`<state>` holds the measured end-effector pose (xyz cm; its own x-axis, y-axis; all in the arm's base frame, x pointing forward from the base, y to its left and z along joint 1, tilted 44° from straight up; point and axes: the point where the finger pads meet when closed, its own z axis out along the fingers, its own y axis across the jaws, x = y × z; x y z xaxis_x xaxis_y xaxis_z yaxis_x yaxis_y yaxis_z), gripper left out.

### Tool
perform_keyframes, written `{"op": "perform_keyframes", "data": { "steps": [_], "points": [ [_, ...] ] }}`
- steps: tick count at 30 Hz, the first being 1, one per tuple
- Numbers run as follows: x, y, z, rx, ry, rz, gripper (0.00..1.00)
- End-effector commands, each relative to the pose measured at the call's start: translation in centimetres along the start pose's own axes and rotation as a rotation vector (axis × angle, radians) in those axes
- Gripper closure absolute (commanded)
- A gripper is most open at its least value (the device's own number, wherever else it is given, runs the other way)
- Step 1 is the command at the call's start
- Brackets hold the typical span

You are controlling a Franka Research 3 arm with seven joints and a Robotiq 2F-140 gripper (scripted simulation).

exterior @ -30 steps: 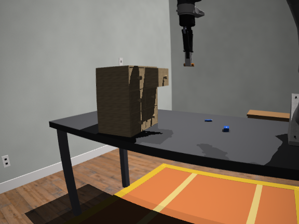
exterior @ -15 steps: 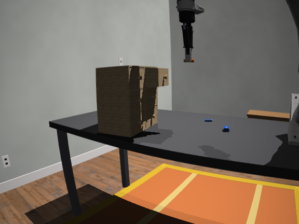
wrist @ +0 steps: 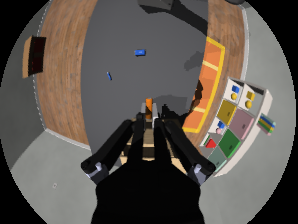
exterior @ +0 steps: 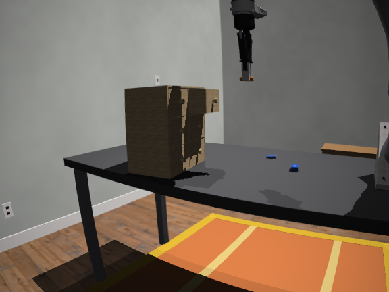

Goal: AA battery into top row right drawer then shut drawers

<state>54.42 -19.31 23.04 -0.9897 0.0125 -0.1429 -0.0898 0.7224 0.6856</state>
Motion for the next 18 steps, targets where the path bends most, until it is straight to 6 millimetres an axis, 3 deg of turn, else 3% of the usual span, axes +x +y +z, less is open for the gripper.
{"op": "perform_keyframes", "data": {
  "steps": [1,7,18],
  "points": [
    [-0.02,-0.20,-0.21,0.004,-0.041,0.002,0.85],
    [0.58,-0.51,0.06,0.012,-0.269,0.009,0.85],
    [0.89,-0.51,0.28,0.013,-0.409,0.009,0.85]
  ]
}}
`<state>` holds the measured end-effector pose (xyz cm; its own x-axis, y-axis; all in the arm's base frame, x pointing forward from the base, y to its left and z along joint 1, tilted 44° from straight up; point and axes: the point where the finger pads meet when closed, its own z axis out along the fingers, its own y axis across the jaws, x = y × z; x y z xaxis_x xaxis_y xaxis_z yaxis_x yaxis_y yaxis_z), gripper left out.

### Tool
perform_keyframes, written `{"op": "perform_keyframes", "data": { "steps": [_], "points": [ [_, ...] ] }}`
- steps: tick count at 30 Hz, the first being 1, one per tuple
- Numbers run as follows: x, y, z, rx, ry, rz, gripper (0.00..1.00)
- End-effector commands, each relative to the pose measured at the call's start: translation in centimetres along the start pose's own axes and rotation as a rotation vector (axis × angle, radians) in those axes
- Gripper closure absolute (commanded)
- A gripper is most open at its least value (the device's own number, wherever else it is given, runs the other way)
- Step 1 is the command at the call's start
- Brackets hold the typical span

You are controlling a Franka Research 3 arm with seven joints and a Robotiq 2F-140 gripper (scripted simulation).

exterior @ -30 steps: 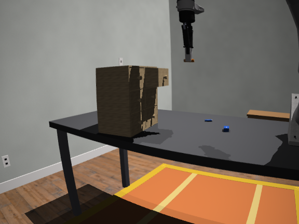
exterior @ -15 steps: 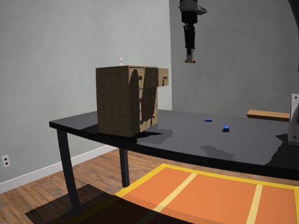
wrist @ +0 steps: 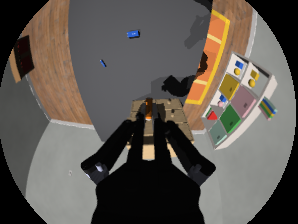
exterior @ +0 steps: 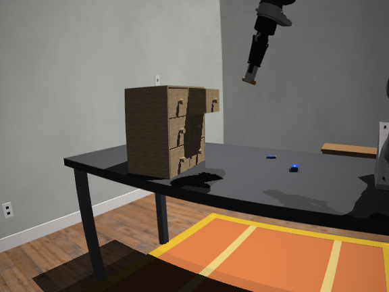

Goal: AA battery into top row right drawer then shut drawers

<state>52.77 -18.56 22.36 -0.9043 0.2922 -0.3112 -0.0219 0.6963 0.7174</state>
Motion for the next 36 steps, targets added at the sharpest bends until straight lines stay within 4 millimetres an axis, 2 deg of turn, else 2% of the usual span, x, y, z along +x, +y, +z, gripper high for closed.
{"op": "perform_keyframes", "data": {
  "steps": [1,27,36],
  "points": [
    [-1.0,-0.6,-0.2,0.017,-0.097,-0.073,0.85],
    [0.0,-0.6,0.0,0.000,-0.564,-0.077,0.85],
    [0.1,-0.7,0.0,0.001,-0.620,-0.076,0.85]
  ]
}}
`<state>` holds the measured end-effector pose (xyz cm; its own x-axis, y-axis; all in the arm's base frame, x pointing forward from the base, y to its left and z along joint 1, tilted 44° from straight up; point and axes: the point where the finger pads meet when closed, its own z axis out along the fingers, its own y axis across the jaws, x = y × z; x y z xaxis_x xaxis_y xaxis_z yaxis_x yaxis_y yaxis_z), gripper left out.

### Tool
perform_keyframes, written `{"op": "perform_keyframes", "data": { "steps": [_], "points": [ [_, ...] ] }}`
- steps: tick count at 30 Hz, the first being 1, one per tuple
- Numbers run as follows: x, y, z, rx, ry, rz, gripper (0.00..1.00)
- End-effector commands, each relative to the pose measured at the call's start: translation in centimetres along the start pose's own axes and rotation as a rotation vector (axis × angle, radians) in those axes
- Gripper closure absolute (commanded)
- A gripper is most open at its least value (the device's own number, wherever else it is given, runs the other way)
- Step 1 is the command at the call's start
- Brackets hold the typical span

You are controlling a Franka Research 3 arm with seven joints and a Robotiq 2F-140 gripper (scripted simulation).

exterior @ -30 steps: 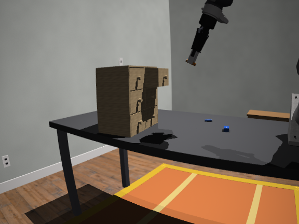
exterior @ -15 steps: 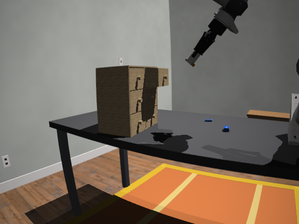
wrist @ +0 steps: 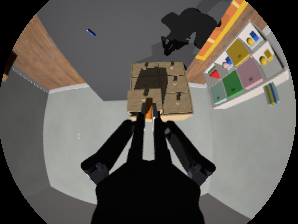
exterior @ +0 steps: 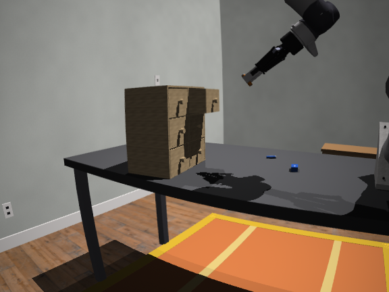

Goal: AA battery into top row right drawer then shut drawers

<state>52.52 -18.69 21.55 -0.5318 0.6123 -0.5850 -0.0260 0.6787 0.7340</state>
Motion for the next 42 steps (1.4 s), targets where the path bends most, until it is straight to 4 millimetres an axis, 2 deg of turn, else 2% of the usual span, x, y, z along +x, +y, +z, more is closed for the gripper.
{"op": "perform_keyframes", "data": {
  "steps": [1,42],
  "points": [
    [-0.38,0.03,-0.10,-0.007,-0.058,-0.091,0.85],
    [0.36,0.34,-0.05,-0.034,-0.278,-0.087,0.85]
  ]
}}
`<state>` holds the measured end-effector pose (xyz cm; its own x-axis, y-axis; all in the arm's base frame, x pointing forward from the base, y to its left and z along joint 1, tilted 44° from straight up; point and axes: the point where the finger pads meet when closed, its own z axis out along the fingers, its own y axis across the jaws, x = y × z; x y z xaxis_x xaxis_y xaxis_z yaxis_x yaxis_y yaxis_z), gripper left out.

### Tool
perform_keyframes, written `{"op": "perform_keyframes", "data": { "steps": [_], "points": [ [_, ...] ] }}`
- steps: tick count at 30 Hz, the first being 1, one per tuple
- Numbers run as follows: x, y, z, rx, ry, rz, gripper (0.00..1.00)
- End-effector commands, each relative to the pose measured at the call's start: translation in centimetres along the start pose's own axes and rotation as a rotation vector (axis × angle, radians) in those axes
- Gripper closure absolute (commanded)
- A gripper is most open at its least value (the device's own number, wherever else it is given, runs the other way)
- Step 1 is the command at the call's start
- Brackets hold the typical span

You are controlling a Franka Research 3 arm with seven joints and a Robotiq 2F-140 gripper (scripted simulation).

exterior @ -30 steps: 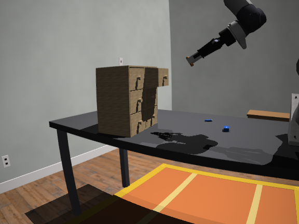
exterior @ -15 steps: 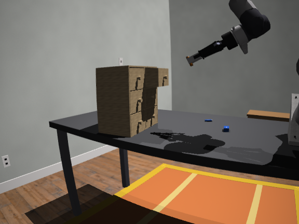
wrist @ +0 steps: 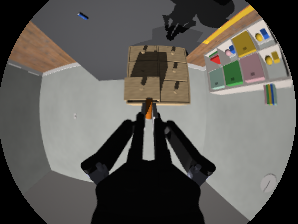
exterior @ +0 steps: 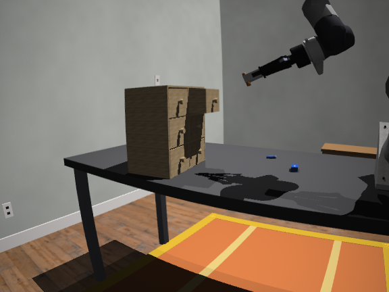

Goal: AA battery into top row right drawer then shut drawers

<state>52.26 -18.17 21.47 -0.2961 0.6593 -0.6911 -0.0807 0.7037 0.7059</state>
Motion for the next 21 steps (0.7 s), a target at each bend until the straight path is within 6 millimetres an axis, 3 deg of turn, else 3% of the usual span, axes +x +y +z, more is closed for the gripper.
{"op": "perform_keyframes", "data": {
  "steps": [1,21],
  "points": [
    [-0.16,0.02,-0.04,-0.003,-0.023,-0.030,0.85],
    [-0.14,-0.04,-0.13,0.000,-0.052,-0.031,0.85]
  ]
}}
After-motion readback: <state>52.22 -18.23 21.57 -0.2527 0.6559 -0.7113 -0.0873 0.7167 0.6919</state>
